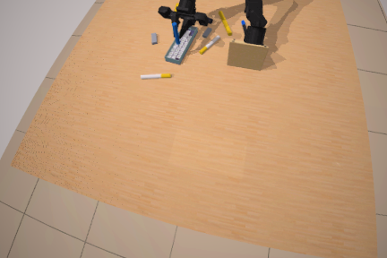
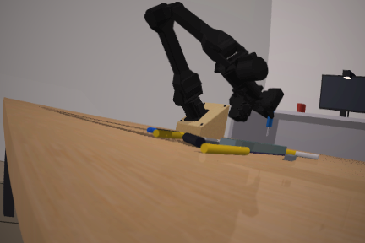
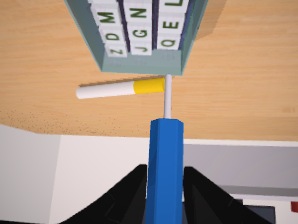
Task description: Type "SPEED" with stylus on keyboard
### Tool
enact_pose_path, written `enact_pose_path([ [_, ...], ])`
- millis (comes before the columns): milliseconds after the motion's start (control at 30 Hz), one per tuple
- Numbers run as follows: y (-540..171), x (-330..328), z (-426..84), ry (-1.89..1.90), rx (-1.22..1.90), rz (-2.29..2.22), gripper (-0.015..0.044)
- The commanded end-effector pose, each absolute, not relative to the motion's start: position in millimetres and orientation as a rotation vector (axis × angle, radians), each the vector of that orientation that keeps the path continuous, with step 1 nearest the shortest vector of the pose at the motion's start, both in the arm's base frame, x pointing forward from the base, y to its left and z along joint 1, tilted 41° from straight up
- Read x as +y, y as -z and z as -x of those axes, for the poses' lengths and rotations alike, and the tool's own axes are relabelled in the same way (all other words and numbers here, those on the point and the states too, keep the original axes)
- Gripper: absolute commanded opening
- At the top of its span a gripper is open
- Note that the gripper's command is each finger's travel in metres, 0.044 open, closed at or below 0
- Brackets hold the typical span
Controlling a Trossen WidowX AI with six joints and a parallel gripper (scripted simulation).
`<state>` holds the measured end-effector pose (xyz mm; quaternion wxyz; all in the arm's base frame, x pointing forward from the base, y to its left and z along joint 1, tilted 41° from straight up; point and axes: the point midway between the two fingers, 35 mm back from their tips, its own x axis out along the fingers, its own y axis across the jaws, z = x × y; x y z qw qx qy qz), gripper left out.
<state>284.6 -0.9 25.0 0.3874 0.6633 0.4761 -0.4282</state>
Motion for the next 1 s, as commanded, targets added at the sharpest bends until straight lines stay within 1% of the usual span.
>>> enact_pose_path([
  [0,-26,-1,-294,1.087,1.207,-1.690,0.0000],
  [267,-25,2,-324,1.089,1.204,-1.695,0.0000],
  [667,-10,-10,-322,1.089,1.203,-1.694,0.0000],
  [767,-9,-12,-323,1.090,1.203,-1.694,0.0079],
  [967,-9,-12,-323,1.090,1.203,-1.694,0.0081],
])
